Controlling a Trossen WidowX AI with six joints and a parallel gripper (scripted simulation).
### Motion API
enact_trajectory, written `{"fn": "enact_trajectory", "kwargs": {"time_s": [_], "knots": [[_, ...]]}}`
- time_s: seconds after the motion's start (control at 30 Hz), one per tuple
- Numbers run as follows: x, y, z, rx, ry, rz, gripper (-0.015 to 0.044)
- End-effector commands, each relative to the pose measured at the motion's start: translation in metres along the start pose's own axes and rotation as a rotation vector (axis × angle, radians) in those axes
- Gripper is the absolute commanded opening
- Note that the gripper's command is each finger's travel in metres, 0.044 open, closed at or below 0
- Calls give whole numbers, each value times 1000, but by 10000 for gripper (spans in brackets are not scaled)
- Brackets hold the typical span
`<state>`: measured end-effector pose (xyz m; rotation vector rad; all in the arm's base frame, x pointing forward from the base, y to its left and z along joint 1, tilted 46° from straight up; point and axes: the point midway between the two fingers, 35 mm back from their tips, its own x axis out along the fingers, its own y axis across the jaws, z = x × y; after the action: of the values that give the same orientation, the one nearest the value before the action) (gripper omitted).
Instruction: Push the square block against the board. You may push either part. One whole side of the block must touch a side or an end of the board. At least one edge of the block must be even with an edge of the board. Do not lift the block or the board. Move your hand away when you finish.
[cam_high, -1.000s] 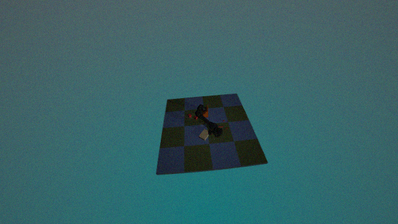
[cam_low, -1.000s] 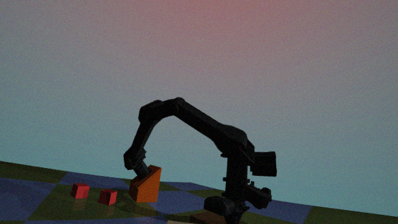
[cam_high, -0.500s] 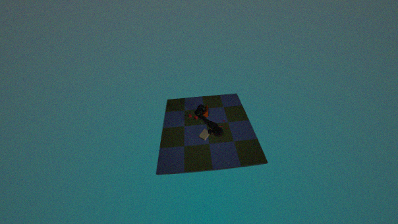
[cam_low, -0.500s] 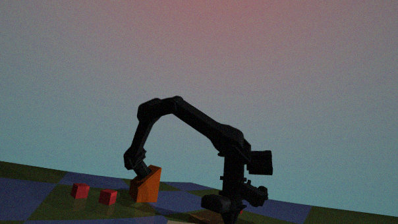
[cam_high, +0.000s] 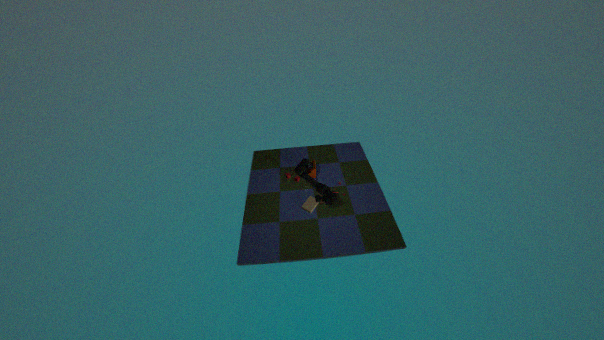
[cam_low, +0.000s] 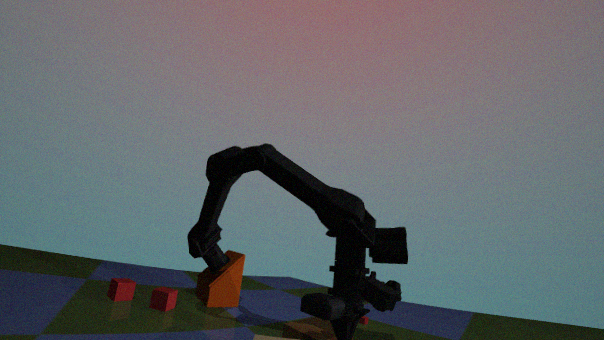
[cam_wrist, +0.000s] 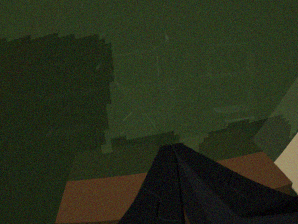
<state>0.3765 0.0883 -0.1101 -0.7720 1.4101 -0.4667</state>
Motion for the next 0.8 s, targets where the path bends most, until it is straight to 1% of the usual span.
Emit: {"fn": "enact_trajectory", "kwargs": {"time_s": [0.0, 0.77], "knots": [[2, 1, -7, -2, 9, 0, 0], [2, 0, -25, -2, 10, 0, 0]]}}
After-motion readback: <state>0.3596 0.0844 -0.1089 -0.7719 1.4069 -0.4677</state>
